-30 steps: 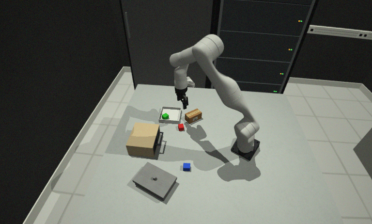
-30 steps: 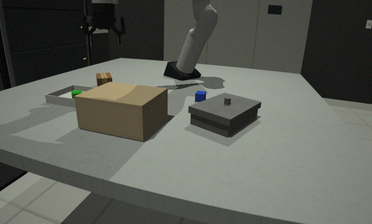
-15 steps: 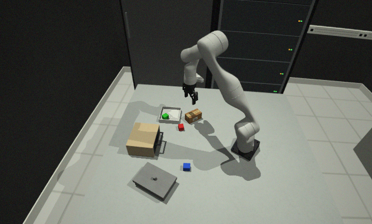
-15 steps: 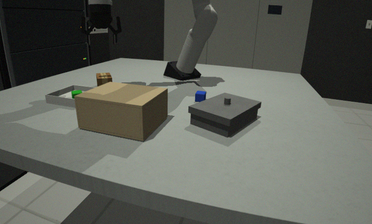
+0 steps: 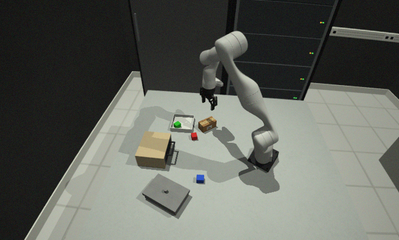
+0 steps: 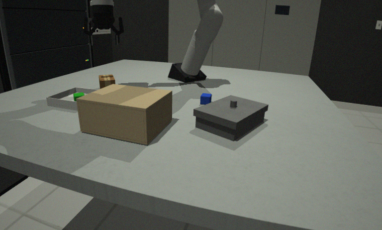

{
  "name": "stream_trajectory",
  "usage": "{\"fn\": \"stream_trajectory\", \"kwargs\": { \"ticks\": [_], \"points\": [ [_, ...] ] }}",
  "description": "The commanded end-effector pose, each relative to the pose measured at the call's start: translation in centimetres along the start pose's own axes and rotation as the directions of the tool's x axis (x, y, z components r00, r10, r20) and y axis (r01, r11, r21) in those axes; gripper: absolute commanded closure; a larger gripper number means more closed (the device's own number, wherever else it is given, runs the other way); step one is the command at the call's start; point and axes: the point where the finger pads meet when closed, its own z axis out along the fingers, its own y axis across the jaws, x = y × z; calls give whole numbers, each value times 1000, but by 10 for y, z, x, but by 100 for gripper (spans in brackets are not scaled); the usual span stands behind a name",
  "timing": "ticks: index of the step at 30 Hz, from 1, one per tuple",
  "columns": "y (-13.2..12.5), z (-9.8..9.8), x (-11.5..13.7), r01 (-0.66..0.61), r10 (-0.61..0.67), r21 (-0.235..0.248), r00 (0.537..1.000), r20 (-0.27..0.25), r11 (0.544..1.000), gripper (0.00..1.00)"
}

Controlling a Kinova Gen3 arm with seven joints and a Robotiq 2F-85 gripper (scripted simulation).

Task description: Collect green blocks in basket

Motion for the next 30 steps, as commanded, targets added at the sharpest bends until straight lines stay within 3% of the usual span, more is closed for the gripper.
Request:
{"fn": "stream_trajectory", "kwargs": {
  "ticks": [1, 16, 17, 30],
  "points": [
    [-1, 1, 6, 7, -7, 6, 1000, 2, 1000, 0],
    [-1, 0, 8, 2, -2, 7, 1000, 3, 1000, 0],
    [-1, 0, 8, 2, -2, 7, 1000, 3, 1000, 7],
    [-1, 0, 8, 2, -2, 7, 1000, 3, 1000, 7]
  ]
}}
